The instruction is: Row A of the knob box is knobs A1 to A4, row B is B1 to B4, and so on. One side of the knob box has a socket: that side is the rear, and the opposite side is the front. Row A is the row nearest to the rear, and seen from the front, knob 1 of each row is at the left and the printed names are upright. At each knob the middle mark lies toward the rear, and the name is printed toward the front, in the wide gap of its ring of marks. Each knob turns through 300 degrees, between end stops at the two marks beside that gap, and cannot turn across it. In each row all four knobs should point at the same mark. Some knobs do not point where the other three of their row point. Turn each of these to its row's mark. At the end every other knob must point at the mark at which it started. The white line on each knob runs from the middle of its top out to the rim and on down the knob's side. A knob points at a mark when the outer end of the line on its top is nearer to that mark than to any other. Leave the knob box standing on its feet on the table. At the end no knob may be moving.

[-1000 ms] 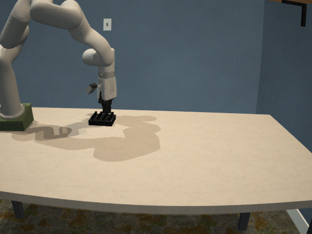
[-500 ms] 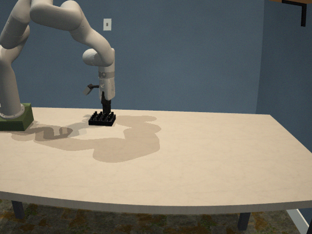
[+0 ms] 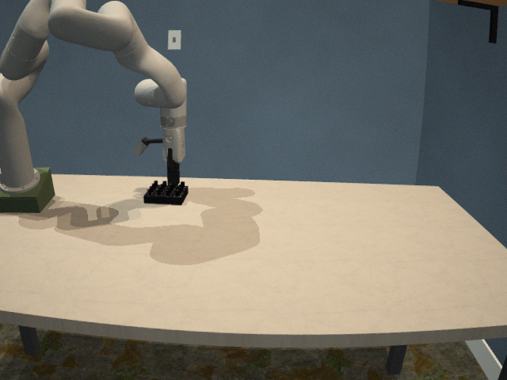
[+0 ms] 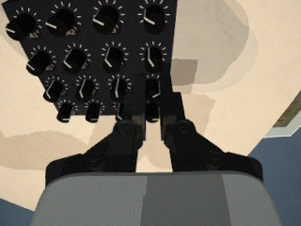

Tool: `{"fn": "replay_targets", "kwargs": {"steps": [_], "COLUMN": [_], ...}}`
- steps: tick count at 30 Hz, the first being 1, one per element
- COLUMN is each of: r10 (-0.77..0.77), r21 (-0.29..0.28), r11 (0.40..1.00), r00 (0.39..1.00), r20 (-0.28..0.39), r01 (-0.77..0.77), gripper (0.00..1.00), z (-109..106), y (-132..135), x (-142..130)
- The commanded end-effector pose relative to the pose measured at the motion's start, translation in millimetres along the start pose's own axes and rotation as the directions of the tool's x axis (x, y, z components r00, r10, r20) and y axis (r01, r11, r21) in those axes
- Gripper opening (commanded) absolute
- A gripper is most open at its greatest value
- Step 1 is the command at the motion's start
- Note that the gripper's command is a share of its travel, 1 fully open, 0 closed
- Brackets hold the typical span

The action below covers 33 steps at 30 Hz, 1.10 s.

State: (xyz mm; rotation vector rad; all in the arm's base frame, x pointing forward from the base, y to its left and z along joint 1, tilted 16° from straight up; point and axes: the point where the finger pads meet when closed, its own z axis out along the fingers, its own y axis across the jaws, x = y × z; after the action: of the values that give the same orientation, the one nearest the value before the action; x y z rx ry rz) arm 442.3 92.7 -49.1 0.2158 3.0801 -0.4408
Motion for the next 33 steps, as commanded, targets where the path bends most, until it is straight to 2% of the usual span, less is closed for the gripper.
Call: {"fn": "replay_targets", "kwargs": {"steps": [1,25,26,33], "r10": [-0.017,-0.037,-0.037,-0.037], "r21": [-0.002,-0.002,-0.002,-0.002], "r11": [1.0,0.999,0.999,0.999], "r00": [1.0,0.999,0.999,0.999], "r20": [0.003,0.003,0.003,0.003], "r01": [0.017,0.037,0.037,0.037], "gripper": [0.08,0.08,0.19,0.19], "z": [-1.6,-1.6,-1.6,-1.6], "y": [0.9,0.9,0.9,0.9], "x": [-1.2,-1.2,-1.2,-1.2]}}
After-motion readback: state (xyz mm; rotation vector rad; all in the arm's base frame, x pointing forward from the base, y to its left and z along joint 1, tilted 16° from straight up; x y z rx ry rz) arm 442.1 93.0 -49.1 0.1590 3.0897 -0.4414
